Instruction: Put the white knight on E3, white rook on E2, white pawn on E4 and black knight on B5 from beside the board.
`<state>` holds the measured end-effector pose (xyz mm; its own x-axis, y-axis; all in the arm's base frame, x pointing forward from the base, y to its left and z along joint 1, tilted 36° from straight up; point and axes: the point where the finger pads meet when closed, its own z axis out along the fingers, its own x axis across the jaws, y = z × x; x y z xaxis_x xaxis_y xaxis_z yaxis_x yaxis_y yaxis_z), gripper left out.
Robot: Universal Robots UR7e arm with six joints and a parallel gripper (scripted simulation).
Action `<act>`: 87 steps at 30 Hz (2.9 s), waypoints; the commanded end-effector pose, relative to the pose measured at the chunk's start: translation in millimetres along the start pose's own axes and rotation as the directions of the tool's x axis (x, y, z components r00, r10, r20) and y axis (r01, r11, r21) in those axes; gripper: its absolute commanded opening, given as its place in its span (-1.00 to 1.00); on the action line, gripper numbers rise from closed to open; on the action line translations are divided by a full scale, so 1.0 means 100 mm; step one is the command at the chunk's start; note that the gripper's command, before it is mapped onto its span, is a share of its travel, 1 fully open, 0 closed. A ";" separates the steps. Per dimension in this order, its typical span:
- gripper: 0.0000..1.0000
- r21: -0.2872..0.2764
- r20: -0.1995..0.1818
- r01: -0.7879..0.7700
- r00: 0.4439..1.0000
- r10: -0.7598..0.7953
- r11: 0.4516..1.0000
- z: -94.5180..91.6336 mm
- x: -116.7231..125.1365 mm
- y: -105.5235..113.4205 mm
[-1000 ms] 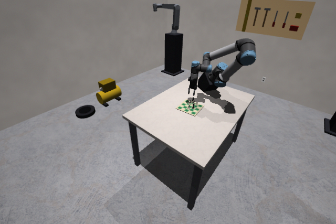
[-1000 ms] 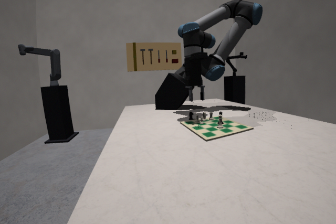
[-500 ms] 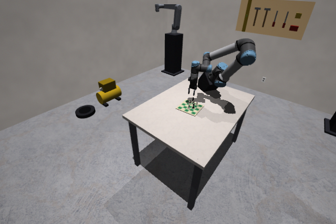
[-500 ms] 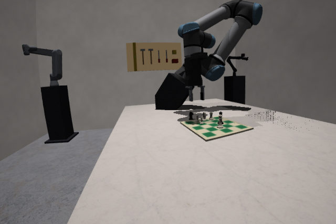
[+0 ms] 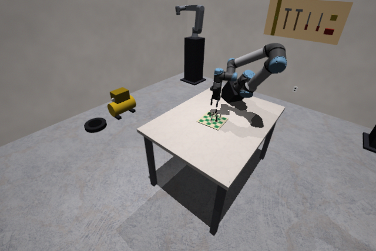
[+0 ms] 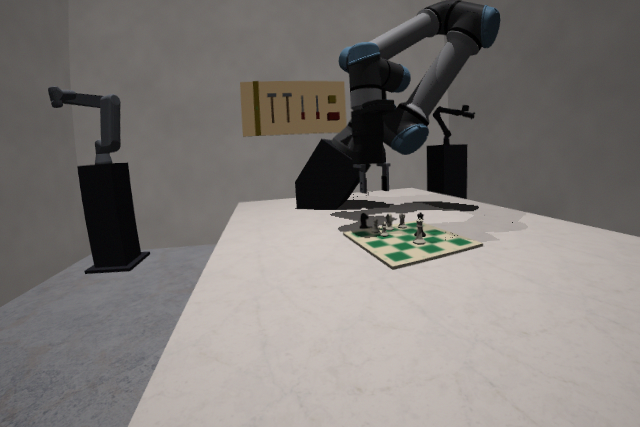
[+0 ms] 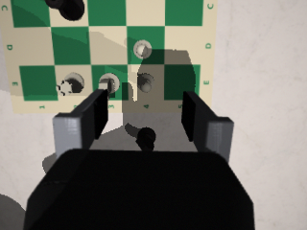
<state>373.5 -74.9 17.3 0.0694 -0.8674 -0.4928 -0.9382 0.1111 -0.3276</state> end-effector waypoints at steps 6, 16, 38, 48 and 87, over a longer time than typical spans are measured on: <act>1.00 0.001 -0.001 -0.124 0.992 0.124 0.992 0.00 0.02 0.01; 1.00 0.001 -0.001 -0.329 0.944 0.329 0.944 0.00 0.06 0.05; 1.00 0.001 0.000 -0.917 0.399 0.917 0.399 0.01 0.14 0.26; 1.00 0.001 0.000 -0.999 0.054 0.999 0.054 0.01 0.13 0.38; 1.00 0.000 0.001 -0.770 -0.637 0.770 -0.637 0.02 0.02 0.63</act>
<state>315.4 -68.1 -6.4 -0.7715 0.6337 0.0568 0.5382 0.6025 0.5894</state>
